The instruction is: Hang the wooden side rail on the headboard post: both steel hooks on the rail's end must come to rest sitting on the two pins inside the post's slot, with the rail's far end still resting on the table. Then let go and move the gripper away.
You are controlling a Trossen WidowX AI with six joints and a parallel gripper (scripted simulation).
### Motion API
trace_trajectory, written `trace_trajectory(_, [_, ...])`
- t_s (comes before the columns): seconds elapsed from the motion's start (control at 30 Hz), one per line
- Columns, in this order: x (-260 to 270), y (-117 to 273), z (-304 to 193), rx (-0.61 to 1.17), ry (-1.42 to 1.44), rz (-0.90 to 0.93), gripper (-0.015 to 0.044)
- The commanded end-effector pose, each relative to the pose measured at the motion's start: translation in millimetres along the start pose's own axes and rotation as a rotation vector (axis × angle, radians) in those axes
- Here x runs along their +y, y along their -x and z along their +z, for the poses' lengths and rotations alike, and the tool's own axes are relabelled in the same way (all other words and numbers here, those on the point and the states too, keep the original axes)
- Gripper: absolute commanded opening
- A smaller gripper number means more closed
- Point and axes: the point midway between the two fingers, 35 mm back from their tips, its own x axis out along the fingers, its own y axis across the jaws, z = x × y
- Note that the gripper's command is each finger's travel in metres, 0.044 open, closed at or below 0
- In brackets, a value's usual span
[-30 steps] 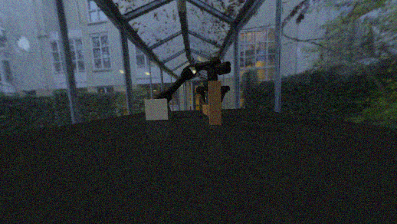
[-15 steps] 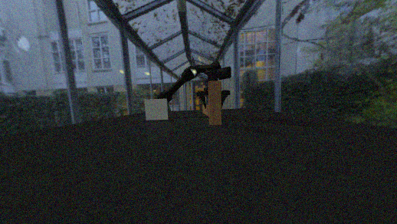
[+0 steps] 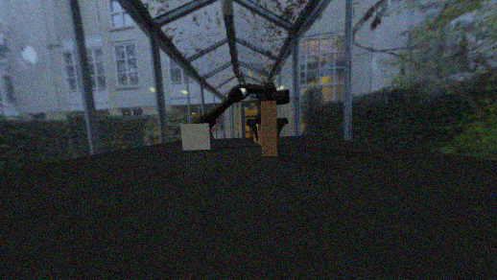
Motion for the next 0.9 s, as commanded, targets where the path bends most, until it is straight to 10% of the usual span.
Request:
trace_trajectory(0.0, [0.3, -8.2, 1.8, -0.004, -0.001, 0.000, 0.0440])
trace_trajectory(0.2, [0.8, -13.7, 2.2, -0.005, -0.001, 0.000, 0.0440])
trace_trajectory(0.63, [0.8, -13.7, 2.2, -0.005, -0.001, 0.000, 0.0099])
trace_trajectory(0.87, [0.8, -13.7, 2.2, -0.005, -0.001, 0.000, 0.0013])
